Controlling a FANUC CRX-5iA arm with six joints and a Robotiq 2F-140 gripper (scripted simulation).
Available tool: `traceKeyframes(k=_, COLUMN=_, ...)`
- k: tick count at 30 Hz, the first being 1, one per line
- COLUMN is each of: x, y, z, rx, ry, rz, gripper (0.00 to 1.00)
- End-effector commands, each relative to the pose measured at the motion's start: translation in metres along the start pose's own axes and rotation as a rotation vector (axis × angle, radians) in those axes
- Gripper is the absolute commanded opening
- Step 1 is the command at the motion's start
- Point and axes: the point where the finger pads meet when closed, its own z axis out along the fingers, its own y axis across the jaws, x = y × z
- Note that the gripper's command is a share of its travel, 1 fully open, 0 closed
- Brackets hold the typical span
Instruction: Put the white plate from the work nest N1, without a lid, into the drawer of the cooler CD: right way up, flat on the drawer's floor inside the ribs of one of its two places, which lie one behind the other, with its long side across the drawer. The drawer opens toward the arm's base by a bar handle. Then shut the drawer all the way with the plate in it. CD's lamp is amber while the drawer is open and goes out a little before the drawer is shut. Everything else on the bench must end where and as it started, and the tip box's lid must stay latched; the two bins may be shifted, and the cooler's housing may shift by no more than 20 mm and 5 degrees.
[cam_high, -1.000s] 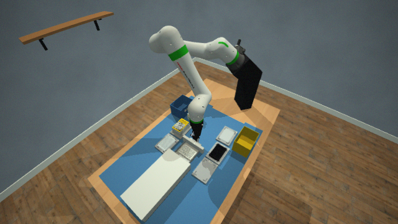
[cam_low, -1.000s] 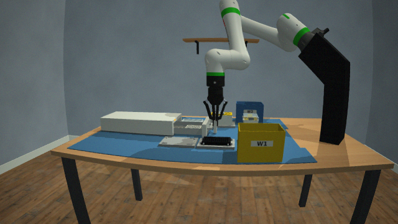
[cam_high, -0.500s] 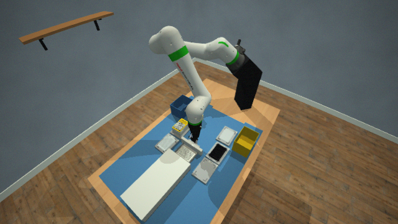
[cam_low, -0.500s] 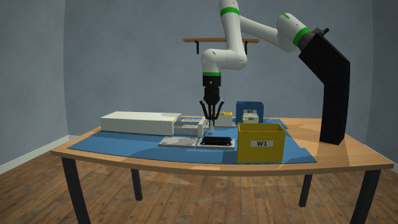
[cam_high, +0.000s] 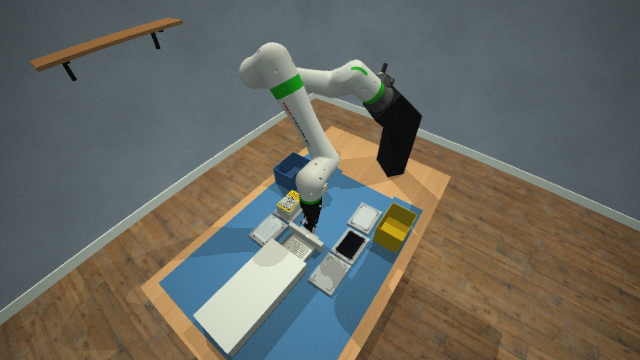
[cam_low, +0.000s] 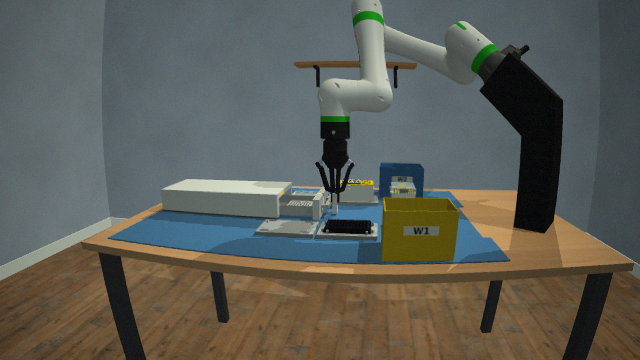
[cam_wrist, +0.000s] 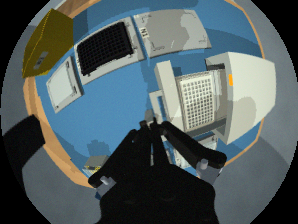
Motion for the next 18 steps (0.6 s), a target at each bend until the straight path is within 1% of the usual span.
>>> traceKeyframes(k=1, x=0.000, y=0.004, z=0.000, rx=0.000, ry=0.000, rz=0.000, gripper=0.00)
traceKeyframes(k=18, x=0.000, y=0.022, z=0.000, rx=0.000, ry=0.000, rz=0.000, gripper=0.00)
